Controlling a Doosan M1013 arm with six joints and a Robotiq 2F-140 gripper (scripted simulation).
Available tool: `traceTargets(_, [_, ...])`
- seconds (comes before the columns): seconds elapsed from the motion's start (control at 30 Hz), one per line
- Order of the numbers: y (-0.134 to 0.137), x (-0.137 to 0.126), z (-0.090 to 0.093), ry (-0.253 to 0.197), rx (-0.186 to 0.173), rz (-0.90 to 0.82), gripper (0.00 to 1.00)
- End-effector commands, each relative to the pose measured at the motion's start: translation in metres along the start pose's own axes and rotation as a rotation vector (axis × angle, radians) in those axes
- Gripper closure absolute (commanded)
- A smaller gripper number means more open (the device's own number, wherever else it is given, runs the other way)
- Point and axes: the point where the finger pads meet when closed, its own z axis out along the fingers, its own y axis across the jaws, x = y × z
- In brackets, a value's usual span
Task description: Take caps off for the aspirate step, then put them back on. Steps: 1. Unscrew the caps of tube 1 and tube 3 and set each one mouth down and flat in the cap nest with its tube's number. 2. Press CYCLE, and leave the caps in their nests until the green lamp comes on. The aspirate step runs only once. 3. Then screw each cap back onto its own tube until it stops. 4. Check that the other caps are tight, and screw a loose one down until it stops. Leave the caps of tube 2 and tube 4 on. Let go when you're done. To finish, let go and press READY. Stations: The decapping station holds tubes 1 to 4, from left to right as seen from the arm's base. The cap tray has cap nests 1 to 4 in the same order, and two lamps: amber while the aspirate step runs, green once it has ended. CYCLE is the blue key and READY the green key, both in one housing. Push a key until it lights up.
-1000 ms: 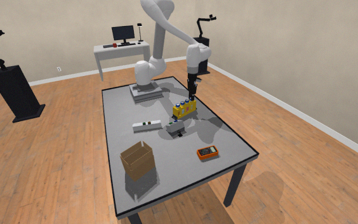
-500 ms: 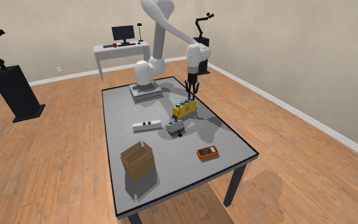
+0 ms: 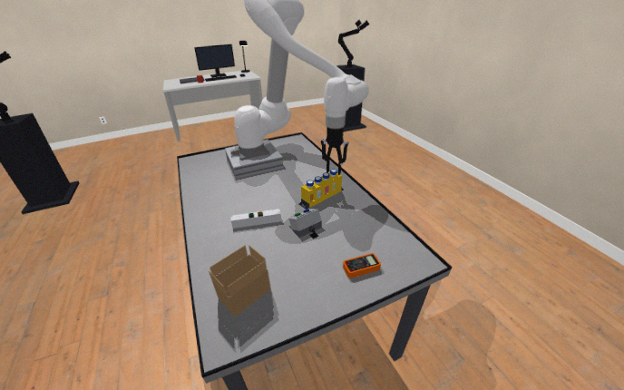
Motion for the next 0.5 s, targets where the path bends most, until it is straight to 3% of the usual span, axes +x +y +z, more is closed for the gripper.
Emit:
traceTargets(0.0, [0.0004, 0.0000, -0.0006, 0.000, -0.001, 0.000, 0.59])
traceTargets(0.07, [0.0004, 0.0000, -0.0006, 0.000, -0.001, 0.000, 0.59])
traceTargets(0.2, [0.0004, -0.0001, -0.0006, 0.000, -0.001, 0.317, 0.59])
traceTargets(0.47, [0.0004, -0.0001, -0.0006, 0.003, -0.001, 0.718, 0.59])
